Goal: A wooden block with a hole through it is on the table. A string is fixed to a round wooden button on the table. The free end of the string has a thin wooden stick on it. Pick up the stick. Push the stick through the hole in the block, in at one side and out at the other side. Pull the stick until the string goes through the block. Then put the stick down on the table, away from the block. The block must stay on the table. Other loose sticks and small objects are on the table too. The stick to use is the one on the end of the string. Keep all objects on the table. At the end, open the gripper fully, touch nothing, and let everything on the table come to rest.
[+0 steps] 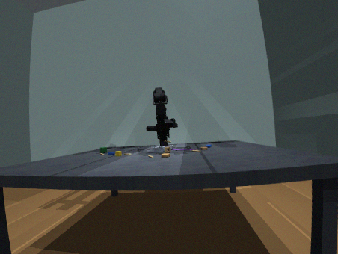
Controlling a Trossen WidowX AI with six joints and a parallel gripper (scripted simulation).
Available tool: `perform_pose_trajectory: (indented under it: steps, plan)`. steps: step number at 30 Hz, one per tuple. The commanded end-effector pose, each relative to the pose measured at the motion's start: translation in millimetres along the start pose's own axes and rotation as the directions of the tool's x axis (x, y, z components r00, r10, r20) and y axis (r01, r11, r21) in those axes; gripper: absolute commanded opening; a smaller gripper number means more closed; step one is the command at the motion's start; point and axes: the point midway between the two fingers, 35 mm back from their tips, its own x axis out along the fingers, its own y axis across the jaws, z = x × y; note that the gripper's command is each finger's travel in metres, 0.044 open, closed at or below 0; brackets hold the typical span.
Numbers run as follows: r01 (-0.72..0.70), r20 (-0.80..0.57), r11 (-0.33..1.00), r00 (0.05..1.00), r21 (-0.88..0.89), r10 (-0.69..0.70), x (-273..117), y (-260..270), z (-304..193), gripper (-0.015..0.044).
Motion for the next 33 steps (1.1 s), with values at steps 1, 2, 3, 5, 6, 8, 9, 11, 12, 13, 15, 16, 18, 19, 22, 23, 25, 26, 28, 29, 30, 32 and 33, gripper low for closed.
perform_pose_trajectory:
  steps: [1,2,3,5,6,8,9,11,12,13,15,16,18,19,22,23,25,26,28,29,30,32,33]
  plan:
    - [-0.012,-0.009,0.993,1.0,-0.121,0.011,1,4,5,0.0]
    - [-0.013,-0.011,0.989,1.0,-0.146,0.012,1,5,6,0.0]
    - [-0.015,-0.013,0.985,1.0,-0.171,0.013,1,6,7,0.0]
    - [-0.018,-0.016,0.975,1.0,-0.22,0.015,1,7,9,0.0]
    - [-0.019,-0.017,0.969,1.0,-0.245,0.015,1,8,10,0.0]
    - [-0.023,-0.021,0.956,1.0,-0.293,0.017,1,10,12,0.0]
    - [-0.024,-0.022,0.948,1.0,-0.317,0.018,1,10,13,0.0]
    - [-0.028,-0.025,0.931,0.999,-0.365,0.02,1,12,15,0.0]
    - [-0.03,-0.027,0.921,0.999,-0.388,0.021,1,13,16,0.0]
    - [-0.032,-0.029,0.911,0.999,-0.411,0.022,0,14,17,0.0]
    - [-0.035,-0.032,0.889,0.999,-0.457,0.023,0,16,19,0.0]
    - [-0.037,-0.034,0.877,0.999,-0.479,0.024,0,17,20,0.0]
    - [-0.041,-0.037,0.852,0.999,-0.523,0.026,0,18,21,0.0]
    - [-0.044,-0.039,0.838,0.999,-0.544,0.027,0,19,22,0.0]
    - [-0.05,-0.044,0.794,0.999,-0.605,0.029,0,22,25,0.0]
    - [-0.052,-0.046,0.779,0.999,-0.625,0.03,0,23,26,0.0]
    - [-0.056,-0.049,0.746,0.998,-0.664,0.031,0,25,28,0.0]
    - [-0.058,-0.051,0.729,0.998,-0.682,0.032,0,26,29,0.0]
    - [-0.062,-0.055,0.693,0.998,-0.718,0.033,0,27,30,0.0]
    - [-0.064,-0.056,0.675,0.998,-0.735,0.034,0,28,31,0.0]
    - [-0.067,-0.058,0.656,0.998,-0.752,0.035,0,29,32,0.0]
    - [-0.07,-0.062,0.618,0.997,-0.783,0.036,1,31,34,0.0]
    - [-0.072,-0.063,0.598,0.997,-0.798,0.036,1,32,35,0.0]
